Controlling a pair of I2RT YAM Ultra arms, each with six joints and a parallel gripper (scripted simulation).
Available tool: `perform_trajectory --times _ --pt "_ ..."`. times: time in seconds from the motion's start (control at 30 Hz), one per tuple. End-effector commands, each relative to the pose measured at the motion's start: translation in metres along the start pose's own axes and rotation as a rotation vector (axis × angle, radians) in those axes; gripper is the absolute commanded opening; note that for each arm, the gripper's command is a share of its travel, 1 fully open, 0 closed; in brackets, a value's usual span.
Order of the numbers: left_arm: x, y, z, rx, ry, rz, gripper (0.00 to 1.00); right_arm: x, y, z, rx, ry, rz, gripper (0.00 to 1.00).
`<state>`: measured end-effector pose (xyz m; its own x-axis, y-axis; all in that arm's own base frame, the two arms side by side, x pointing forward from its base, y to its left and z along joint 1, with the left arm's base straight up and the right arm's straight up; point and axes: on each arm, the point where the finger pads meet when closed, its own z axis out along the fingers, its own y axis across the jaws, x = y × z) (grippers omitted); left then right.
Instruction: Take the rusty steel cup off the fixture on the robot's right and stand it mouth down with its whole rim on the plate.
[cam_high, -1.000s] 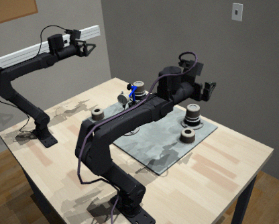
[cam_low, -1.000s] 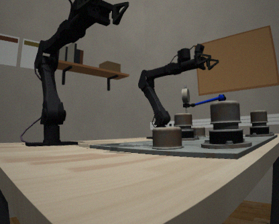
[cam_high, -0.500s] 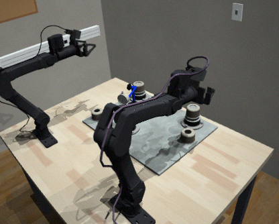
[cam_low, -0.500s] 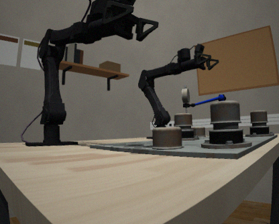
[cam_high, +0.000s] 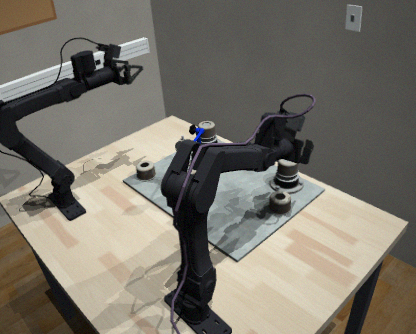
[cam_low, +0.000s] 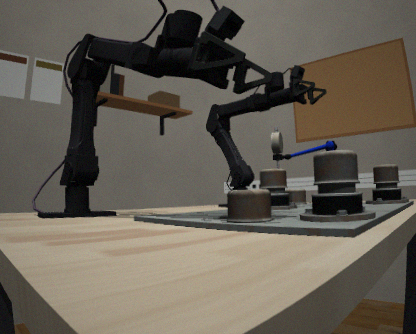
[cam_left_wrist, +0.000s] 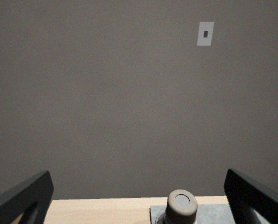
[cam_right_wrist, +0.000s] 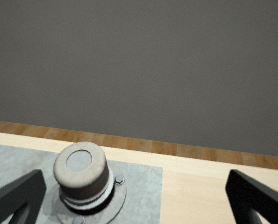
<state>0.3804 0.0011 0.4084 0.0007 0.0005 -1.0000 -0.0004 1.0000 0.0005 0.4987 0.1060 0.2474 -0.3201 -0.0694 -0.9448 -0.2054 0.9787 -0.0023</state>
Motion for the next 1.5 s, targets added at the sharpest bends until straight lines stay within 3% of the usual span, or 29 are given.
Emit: perform_trajectory --times 0.0,0.17,0.57,0.73,0.97,1.2,1.47 --pt "-0.023 -0.003 -0.006 0.015 -0.041 -0.001 1.00 -0.023 0.018 0.009 -0.042 -0.061 -0.007 1.00" --pt "-0.023 -0.003 -0.006 0.015 -0.041 -0.001 1.00 -0.013 0.023 0.022 -0.041 -0.041 -0.009 1.00" --pt "-0.023 -0.003 -0.006 0.015 -0.041 -0.001 1.00 0.055 0.071 0.070 -0.126 0.083 -0.041 1.00" --pt "-0.023 -0.003 -0.006 0.015 -0.041 -0.001 1.00 0.047 0.067 0.074 -0.104 0.059 -0.038 1.00" --pt "-0.023 -0.003 -0.006 0.015 -0.041 -0.001 1.00 0.071 0.079 0.077 -0.134 0.121 -0.051 1.00" --pt "-0.023 -0.003 -0.006 0.015 -0.041 -0.001 1.00 0.064 0.074 0.070 -0.132 0.115 -0.052 1.00" --pt "-0.023 -0.003 -0.006 0.015 -0.041 -0.001 1.00 0.089 0.065 0.067 -0.108 0.167 -0.056 1.00"
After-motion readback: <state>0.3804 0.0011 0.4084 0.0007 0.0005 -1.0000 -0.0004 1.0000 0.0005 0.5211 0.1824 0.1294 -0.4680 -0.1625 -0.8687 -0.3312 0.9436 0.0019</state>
